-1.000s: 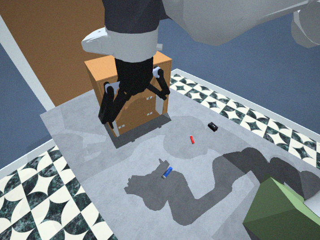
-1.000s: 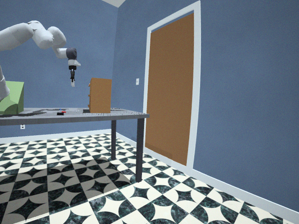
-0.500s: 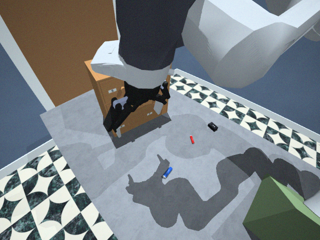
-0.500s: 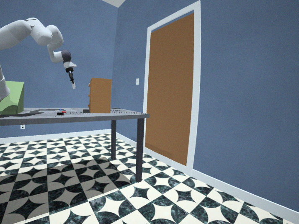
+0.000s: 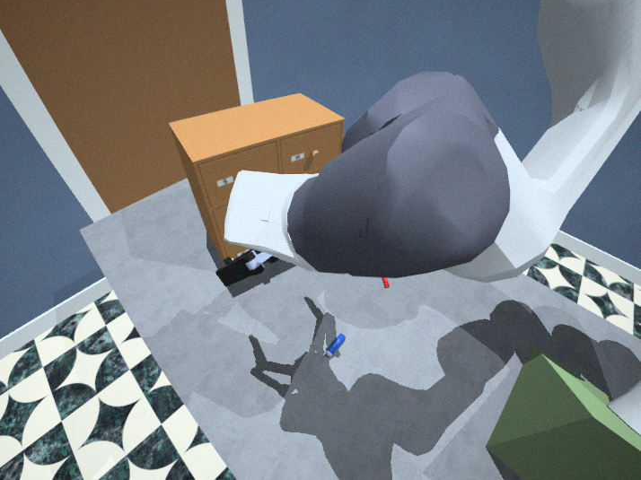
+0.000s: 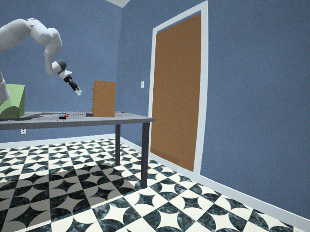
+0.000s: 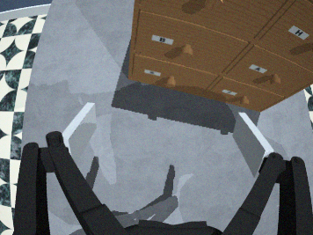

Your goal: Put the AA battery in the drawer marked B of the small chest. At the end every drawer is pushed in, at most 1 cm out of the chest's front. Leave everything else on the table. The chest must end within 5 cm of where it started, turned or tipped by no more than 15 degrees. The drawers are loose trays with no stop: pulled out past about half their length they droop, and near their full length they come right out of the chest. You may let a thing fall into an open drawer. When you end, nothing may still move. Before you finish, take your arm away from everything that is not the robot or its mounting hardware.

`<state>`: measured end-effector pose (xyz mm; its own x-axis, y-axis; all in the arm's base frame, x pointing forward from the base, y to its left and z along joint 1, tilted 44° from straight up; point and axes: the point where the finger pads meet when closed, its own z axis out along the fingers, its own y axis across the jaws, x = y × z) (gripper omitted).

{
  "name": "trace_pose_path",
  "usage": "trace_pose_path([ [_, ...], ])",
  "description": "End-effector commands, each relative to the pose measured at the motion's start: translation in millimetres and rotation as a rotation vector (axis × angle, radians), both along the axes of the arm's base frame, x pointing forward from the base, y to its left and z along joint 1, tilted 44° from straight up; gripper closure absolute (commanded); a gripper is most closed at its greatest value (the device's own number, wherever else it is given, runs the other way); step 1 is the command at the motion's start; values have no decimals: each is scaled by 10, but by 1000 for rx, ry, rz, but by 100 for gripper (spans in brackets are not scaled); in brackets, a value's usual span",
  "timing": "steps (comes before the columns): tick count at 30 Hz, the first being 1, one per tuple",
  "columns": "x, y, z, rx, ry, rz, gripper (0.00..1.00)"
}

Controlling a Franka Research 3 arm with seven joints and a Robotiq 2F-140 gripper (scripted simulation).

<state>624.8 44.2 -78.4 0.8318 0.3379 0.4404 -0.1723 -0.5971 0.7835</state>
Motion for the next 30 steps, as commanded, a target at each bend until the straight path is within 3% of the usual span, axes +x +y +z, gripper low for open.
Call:
trace_pose_path([
  [1,158,-49,-62,57,-257,89,0],
  [3,158,-49,-62,57,-257,89,0],
  [9,278,-193,-148,0,-397,258,0],
  [17,382,-318,-223,-48,-521,405,0],
  [30,459,-412,-278,-86,-612,514,0],
])
